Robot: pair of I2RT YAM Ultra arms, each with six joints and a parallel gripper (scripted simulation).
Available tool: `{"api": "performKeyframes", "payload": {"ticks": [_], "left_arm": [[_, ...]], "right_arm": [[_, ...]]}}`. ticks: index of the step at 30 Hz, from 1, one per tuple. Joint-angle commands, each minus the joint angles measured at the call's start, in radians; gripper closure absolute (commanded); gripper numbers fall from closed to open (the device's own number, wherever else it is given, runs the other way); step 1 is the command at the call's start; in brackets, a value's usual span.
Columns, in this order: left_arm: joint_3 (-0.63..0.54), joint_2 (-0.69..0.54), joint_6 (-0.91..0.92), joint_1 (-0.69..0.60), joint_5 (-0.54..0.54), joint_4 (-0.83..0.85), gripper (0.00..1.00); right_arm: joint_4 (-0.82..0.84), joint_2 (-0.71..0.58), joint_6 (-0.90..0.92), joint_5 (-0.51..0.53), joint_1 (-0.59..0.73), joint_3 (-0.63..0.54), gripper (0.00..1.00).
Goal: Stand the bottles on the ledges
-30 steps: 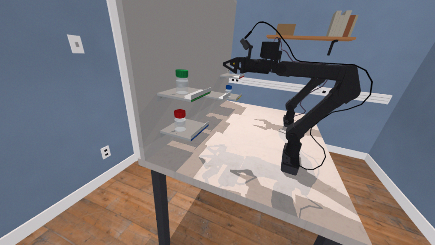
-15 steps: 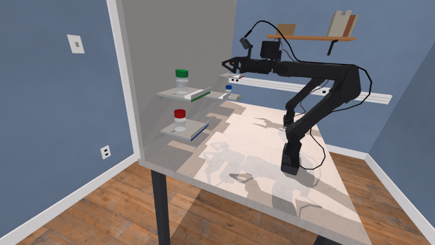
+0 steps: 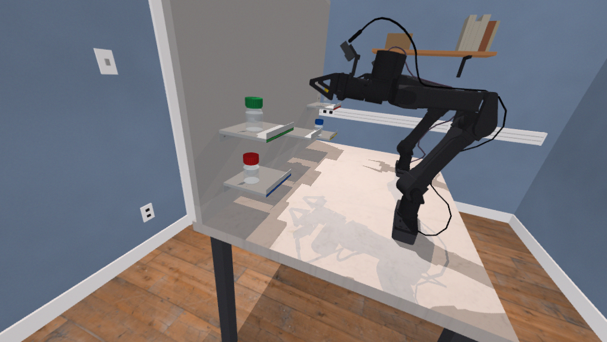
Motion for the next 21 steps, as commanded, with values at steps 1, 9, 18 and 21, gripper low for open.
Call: {"api": "performKeyframes", "payload": {"ticks": [1,9,18,21], "left_arm": [[0.04,0.016,-0.026,0.052,0.072,0.038,0.0],[0.044,0.016,-0.03,0.075,0.069,0.031,0.0],[0.034,0.015,-0.024,0.069,0.07,0.031,0.0],[0.021,0.004,-0.029,0.075,0.08,0.086,0.0]], "right_arm": [[-0.072,0.032,0.003,-0.074,-0.056,0.069,0.0],[-0.074,0.054,-0.003,-0.075,-0.087,0.105,0.0],[-0.077,0.046,-0.004,-0.076,-0.081,0.096,0.0],[-0.077,0.046,-0.004,-0.077,-0.081,0.096,0.0]]}}
